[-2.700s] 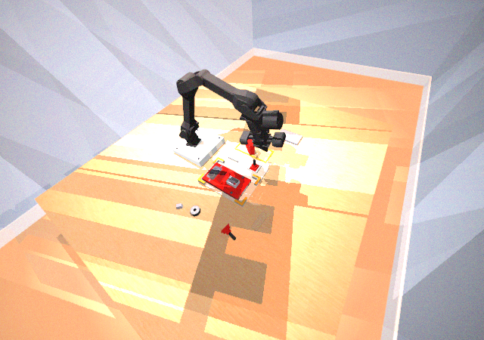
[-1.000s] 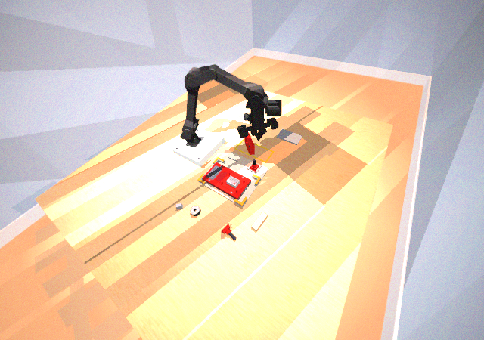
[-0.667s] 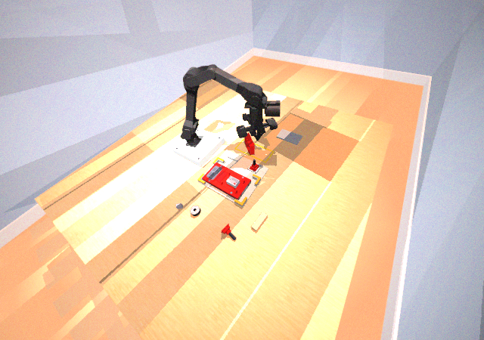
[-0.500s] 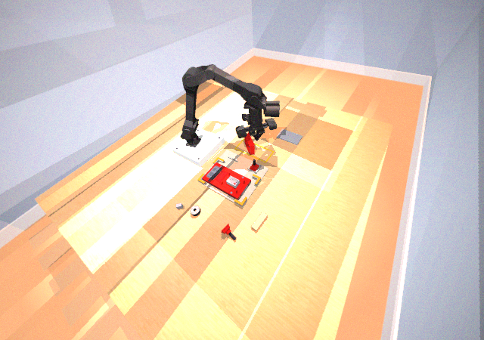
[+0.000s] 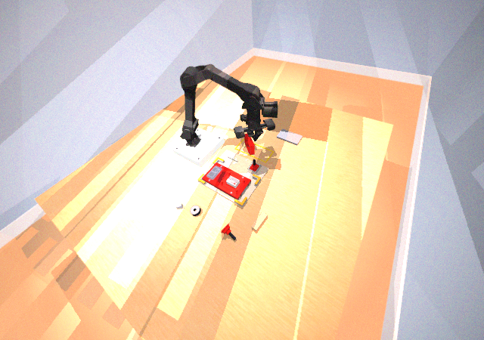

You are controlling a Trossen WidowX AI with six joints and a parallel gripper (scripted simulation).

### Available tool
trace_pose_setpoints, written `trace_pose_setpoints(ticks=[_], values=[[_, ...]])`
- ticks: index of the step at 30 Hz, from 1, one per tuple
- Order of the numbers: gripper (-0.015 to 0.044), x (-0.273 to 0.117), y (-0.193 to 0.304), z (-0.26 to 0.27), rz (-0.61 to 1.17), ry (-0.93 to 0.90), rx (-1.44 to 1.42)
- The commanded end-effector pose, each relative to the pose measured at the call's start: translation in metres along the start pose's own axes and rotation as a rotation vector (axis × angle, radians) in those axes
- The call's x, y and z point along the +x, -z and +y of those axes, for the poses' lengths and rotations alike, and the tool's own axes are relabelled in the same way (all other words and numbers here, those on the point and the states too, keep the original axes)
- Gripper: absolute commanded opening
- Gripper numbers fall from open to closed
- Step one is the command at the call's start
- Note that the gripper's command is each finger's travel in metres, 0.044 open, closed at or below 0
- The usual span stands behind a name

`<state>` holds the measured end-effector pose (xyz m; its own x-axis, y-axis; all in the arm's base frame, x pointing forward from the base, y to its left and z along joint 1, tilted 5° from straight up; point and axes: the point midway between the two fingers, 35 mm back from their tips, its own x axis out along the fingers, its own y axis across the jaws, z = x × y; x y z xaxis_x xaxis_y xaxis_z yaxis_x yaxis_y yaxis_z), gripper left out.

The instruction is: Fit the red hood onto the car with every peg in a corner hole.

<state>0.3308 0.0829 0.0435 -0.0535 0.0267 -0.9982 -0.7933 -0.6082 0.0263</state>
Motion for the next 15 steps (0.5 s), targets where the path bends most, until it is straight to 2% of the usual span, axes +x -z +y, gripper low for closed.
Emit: trace_pose_setpoints(ticks=[1,15], values=[[0.0000,0.0006,0.0006,0.0034,0.004,-0.003,-0.004],[0.0000,0.0005,0.0008,0.0116,0.004,-0.003,-0.004]])
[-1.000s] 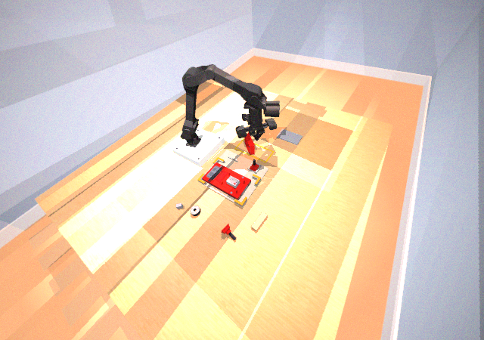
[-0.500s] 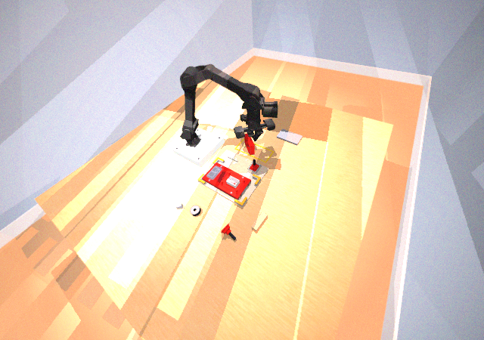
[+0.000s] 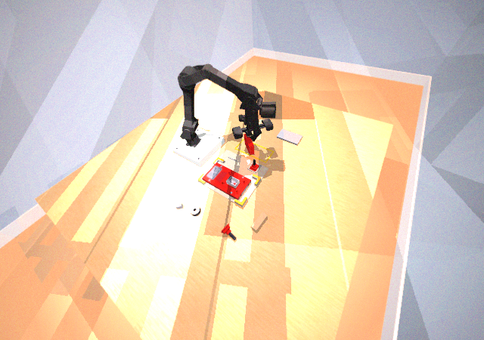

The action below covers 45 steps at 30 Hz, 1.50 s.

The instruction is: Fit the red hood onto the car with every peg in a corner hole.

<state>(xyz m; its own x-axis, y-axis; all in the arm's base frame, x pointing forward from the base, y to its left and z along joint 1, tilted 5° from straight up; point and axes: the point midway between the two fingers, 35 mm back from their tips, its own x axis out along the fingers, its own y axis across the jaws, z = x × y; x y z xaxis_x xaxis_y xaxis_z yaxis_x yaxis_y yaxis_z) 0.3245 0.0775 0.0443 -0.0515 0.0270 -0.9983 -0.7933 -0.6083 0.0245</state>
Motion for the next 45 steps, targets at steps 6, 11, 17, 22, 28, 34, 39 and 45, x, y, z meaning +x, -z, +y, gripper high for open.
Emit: trace_pose_setpoints(ticks=[6,11,17,22,28,34,39,45], values=[[0.0000,0.001,0.000,0.007,0.004,-0.005,-0.003],[0.0000,0.001,0.000,0.010,0.004,-0.006,-0.003],[0.0000,0.001,0.000,0.013,0.004,-0.006,-0.003],[0.0000,0.001,0.000,0.016,0.004,-0.006,-0.003],[0.0000,0.001,0.000,0.020,0.004,-0.006,-0.003],[0.0000,0.002,0.000,0.024,0.004,-0.007,-0.003],[0.0000,0.002,0.000,0.027,0.003,-0.007,-0.003],[0.0000,0.002,0.000,0.030,0.003,-0.007,-0.003]])
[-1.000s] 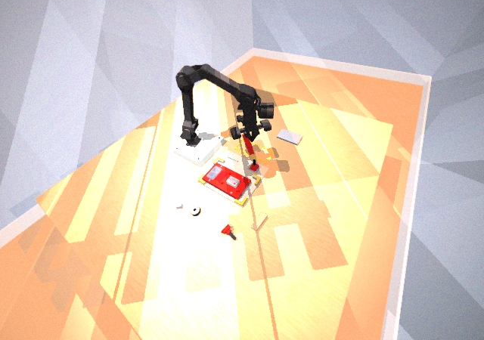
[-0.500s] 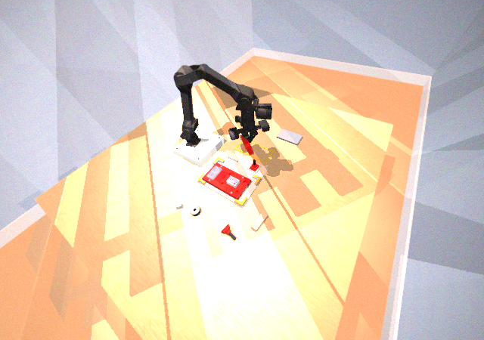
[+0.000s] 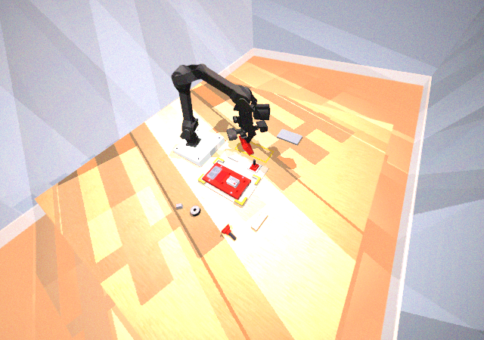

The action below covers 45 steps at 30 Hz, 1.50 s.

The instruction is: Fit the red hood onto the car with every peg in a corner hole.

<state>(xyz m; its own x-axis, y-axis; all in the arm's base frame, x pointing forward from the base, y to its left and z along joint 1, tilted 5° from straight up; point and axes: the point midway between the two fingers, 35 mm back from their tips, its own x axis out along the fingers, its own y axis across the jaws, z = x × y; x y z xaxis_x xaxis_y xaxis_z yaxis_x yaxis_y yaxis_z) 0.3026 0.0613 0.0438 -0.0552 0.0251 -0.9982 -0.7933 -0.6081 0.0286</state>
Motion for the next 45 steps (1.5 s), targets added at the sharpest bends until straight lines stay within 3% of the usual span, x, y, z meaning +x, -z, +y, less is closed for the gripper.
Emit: trace_pose_setpoints(ticks=[1,9,19,42,45], values=[[0.0000,0.001,0.000,0.003,0.004,-0.003,-0.004],[0.0000,-0.004,0.000,0.006,0.004,-0.003,-0.004],[0.0000,-0.080,-0.001,0.004,0.004,-0.003,-0.004],[0.0000,-0.075,0.000,0.001,0.007,0.012,0.000],[0.0079,-0.073,0.000,0.003,0.006,0.012,0.119]])
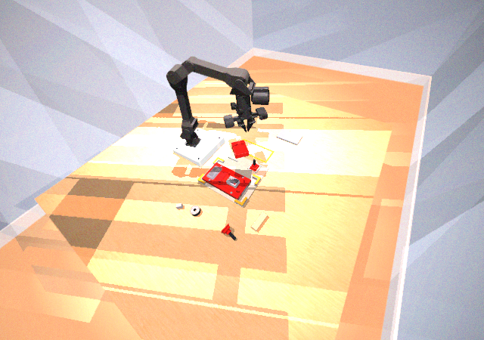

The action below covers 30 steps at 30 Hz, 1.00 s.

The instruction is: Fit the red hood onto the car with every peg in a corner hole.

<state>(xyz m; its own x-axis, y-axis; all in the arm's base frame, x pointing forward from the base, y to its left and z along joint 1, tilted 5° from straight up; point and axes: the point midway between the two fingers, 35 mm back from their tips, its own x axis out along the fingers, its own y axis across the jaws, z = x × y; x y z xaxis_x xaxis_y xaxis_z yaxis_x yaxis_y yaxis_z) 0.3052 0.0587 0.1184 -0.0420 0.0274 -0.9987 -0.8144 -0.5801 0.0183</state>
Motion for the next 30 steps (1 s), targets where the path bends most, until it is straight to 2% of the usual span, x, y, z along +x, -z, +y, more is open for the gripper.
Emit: trace_pose_setpoints(ticks=[1,14,26,30], values=[[0.0105,0.003,0.000,0.002,0.001,-0.001,0.165],[0.0440,0.017,-0.001,0.017,0.004,-0.006,1.213],[0.0440,0.031,-0.003,0.031,0.013,-0.008,2.181],[0.0440,0.035,-0.004,0.035,0.016,-0.008,2.413]])
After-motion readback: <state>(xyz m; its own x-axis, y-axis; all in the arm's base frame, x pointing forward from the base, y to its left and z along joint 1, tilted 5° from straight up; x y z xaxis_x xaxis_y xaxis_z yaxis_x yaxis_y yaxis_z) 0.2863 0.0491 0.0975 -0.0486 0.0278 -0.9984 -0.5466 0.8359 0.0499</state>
